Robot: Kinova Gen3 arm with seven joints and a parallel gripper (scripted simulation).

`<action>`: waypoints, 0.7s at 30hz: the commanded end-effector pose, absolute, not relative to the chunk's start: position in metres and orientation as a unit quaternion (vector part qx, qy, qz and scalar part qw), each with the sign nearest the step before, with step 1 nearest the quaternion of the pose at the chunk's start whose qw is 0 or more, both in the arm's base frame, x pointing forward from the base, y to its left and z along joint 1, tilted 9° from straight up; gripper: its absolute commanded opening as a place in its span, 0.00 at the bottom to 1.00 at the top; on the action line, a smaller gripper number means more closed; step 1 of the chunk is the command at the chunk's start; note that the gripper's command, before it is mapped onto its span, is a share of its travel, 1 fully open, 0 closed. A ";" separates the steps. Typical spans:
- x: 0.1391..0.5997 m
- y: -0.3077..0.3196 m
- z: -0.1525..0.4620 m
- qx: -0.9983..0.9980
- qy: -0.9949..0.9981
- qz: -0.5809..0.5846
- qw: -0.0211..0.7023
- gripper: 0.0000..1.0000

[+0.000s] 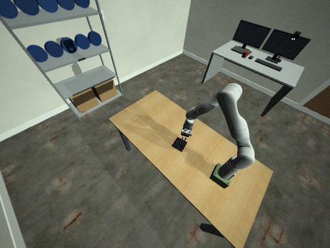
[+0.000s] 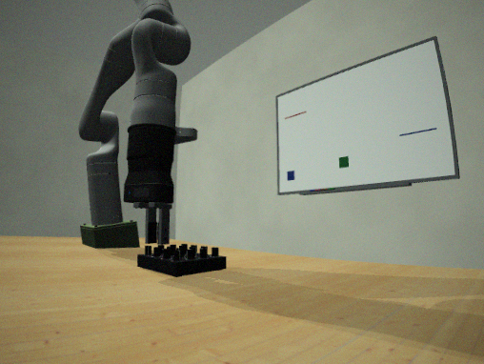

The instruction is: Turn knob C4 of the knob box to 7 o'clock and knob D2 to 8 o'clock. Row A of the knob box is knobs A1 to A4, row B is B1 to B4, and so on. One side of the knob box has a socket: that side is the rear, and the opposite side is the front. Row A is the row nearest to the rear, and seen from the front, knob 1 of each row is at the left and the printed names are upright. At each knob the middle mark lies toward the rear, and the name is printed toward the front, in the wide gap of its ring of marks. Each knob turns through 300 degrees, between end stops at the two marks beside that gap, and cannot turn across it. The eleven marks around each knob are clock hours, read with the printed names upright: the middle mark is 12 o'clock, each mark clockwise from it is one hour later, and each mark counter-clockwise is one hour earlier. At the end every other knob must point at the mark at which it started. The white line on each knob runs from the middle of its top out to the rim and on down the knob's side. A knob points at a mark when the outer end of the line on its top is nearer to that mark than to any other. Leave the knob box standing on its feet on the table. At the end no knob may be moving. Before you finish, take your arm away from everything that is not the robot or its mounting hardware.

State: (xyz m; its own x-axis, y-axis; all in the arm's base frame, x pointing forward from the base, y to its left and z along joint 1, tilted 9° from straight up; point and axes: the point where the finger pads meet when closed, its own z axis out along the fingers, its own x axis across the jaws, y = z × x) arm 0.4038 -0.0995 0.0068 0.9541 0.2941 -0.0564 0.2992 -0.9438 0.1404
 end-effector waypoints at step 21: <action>0.404 -0.100 0.001 0.986 0.151 -0.016 0.074 0.46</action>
